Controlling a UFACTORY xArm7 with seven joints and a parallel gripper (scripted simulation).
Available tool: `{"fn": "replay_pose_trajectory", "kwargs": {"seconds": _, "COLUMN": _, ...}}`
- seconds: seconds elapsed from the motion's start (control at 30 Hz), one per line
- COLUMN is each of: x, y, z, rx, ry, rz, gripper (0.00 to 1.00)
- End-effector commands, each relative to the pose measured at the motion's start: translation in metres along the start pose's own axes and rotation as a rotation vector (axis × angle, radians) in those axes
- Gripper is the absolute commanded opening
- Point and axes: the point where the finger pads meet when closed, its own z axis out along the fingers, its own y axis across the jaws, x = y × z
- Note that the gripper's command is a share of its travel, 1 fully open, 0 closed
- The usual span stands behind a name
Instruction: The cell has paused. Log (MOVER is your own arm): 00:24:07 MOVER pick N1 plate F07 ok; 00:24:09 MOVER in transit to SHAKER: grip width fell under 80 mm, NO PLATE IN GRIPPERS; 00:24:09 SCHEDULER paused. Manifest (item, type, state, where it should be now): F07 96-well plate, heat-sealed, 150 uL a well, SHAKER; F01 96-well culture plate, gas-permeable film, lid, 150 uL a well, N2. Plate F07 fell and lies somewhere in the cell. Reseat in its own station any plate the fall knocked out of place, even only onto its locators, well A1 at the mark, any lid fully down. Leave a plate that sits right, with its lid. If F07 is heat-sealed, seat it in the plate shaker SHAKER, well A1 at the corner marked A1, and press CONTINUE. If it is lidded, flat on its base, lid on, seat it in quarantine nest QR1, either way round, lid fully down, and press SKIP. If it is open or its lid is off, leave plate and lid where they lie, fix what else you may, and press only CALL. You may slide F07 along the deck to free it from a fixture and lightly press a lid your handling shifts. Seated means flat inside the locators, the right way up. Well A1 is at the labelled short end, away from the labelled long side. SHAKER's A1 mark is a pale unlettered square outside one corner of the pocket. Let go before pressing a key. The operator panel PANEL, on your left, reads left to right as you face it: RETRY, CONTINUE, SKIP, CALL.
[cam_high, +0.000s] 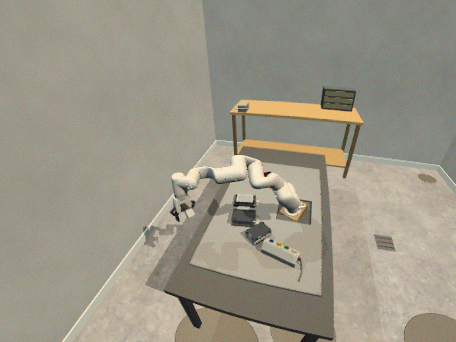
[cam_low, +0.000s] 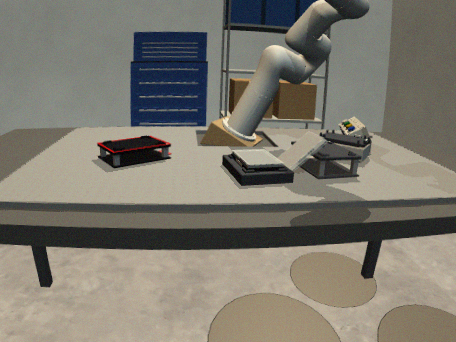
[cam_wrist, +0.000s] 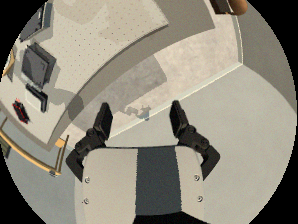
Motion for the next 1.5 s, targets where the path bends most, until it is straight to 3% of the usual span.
{"fn": "replay_pose_trajectory", "kwargs": {"seconds": 0.0, "x": -0.001, "y": -0.006, "z": -0.002, "rx": -0.005, "ry": -0.009, "rz": 0.079, "gripper": 1.0}}
{"fn": "replay_pose_trajectory", "kwargs": {"seconds": 1.47, "x": -0.008, "y": -0.138, "z": 0.012, "rx": -0.029, "ry": -0.114, "rz": 1.673, "gripper": 1.0}}
